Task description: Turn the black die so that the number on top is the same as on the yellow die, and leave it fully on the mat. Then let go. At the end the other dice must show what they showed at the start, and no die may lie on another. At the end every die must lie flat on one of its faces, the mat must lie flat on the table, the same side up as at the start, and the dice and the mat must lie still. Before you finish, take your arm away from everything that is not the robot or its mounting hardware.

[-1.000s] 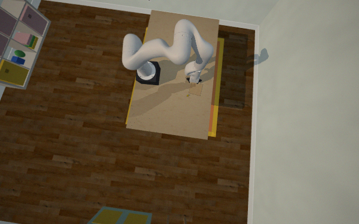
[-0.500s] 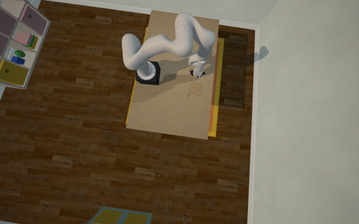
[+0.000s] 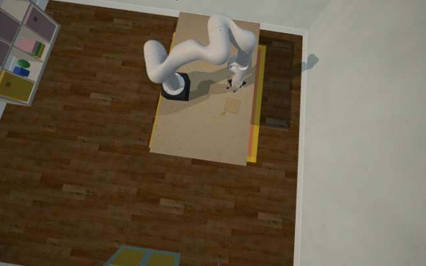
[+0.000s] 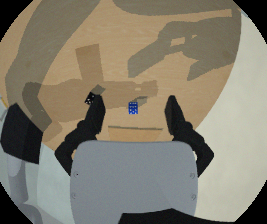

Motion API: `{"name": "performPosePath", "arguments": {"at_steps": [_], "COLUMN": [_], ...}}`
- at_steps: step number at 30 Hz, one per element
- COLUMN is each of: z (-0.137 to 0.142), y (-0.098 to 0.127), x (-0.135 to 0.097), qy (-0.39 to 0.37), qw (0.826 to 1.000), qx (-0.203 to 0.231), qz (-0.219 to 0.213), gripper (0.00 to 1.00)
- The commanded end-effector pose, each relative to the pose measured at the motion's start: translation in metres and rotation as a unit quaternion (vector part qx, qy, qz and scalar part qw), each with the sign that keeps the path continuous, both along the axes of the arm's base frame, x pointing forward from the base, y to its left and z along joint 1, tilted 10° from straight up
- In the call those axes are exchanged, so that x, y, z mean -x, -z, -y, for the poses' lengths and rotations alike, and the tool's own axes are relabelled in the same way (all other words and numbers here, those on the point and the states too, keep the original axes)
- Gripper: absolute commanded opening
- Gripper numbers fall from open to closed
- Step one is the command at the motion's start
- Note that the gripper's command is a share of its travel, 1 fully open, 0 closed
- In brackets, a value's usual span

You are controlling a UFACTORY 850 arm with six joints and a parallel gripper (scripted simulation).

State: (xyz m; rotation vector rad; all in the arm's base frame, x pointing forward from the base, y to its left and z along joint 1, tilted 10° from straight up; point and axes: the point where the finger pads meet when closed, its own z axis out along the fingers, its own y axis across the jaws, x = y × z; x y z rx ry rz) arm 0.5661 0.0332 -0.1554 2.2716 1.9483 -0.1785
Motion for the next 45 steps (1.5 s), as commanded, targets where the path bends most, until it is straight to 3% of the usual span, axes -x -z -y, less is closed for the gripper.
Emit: {"name": "performPosePath", "arguments": {"at_steps": [1,38,45], "z": [-0.0010,-0.0010,-0.0054], "y": [-0.0006,-0.0006,0.0001], "x": [-0.0019,-0.0019,0.0068], "qy": [0.001,0.001,0.001], "qw": [1.000,1.000,1.000], "qx": [-0.002,-0.002,-0.002], "qz": [-0.011,-0.011,-0.011], "gripper": [1.00,1.00,1.00]}}
